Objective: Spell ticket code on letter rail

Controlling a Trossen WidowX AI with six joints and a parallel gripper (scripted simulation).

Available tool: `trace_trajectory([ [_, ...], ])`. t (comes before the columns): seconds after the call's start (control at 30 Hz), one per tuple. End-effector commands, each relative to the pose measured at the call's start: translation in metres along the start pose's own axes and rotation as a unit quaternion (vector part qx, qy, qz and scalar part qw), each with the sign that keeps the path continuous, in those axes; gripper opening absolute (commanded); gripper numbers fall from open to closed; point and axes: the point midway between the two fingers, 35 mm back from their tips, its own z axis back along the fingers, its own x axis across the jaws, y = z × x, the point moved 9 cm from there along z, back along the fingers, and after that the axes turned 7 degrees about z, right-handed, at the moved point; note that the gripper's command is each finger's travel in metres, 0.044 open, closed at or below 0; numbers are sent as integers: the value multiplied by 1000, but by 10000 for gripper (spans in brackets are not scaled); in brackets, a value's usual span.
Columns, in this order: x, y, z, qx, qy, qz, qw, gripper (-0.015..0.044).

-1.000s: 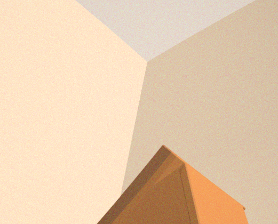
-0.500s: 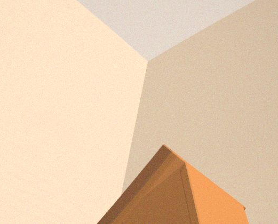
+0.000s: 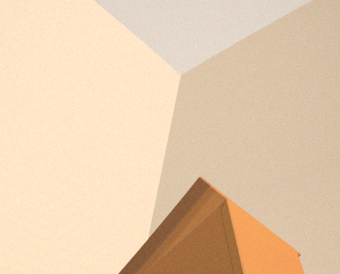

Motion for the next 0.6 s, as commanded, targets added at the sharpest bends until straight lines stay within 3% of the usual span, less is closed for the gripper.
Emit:
trace_trajectory([
  [0.0, -1, 2, -1, 3, -1, -1, 1000, 0],
  [0.57, -14, 1, 0, 3, -1, -1, 1000, 0],
])
